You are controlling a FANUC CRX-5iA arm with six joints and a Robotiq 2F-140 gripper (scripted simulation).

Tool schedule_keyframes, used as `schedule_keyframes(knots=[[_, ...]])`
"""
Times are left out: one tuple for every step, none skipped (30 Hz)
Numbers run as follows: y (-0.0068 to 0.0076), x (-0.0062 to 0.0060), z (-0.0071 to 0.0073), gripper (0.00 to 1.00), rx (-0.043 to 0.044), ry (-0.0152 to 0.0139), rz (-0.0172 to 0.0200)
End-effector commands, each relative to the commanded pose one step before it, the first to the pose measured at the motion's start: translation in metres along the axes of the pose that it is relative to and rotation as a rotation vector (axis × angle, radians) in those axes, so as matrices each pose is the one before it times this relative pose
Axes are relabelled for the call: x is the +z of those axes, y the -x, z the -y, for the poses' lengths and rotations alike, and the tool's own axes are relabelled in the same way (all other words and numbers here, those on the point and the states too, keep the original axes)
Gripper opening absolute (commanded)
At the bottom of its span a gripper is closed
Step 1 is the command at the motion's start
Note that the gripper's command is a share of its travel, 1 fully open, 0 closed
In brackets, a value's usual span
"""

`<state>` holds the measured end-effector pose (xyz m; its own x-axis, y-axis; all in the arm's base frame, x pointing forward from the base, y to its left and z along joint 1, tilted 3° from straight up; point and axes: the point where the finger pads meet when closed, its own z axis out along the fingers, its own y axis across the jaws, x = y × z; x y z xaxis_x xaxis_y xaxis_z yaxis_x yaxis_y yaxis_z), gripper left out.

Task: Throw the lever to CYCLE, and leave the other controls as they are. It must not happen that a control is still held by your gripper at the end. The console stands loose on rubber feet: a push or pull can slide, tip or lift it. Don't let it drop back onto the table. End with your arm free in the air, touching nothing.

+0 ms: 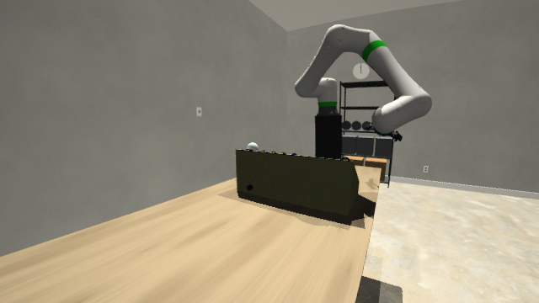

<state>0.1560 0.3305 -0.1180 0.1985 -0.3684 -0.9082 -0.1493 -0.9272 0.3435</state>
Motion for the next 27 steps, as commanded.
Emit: schedule_keyframes(knots=[[0.00006,-0.0001,0.00006,1.0,-0.00014,-0.00012,-0.00019],[0.0,0.0,0.0,1.0,0.0,0.0,0.0],[0.0,0.0,0.0,1.0,0.0,0.0,0.0],[0.0,0.0,0.0,1.0,0.0,0.0,0.0],[0.0,0.0,0.0,1.0,0.0,0.0,0.0],[0.0,0.0,0.0,1.0,0.0,0.0,0.0],[0.0,0.0,0.0,1.0,0.0,0.0,0.0],[0.0,0.0,0.0,1.0,0.0,0.0,0.0],[0.0,0.0,0.0,1.0,0.0,0.0,0.0],[0.0,0.0,0.0,1.0,0.0,0.0,0.0],[0.0,0.0,0.0,1.0,0.0,0.0,0.0],[0.0,0.0,0.0,1.0,0.0,0.0,0.0],[0.0,0.0,0.0,1.0,0.0,0.0,0.0],[0.0,0.0,0.0,1.0,0.0,0.0,0.0],[0.0,0.0,0.0,1.0,0.0,0.0,0.0],[0.0,0.0,0.0,1.0,0.0,0.0,0.0],[0.0,0.0,0.0,1.0,0.0,0.0,0.0],[0.00001,-0.00004,-0.00001,1.0,-0.00008,-0.00004,-0.0001],[0.00003,-0.0003,-0.00006,1.0,-0.00054,-0.00025,-0.00065],[0.00008,-0.0008,-0.00016,1.0,-0.00142,-0.00066,-0.0017],[0.00016,-0.00151,-0.00031,1.0,-0.00267,-0.00124,-0.00321],[0.00024,-0.00241,-0.0005,1.0,-0.00425,-0.00198,-0.00513],[0.00034,-0.00349,-0.00073,1.0,-0.0061,-0.00285,-0.00743],[0.00044,-0.00472,-0.001,1.0,-0.00817,-0.00383,-0.01007],[0.00052,-0.0061,-0.00132,1.0,-0.0104,-0.0049,-0.01303],[0.00058,-0.0076,-0.00168,1.0,-0.01273,-0.00603,-0.01627],[0.00061,-0.00922,-0.0021,1.0,-0.0151,-0.0072,-0.01978]])
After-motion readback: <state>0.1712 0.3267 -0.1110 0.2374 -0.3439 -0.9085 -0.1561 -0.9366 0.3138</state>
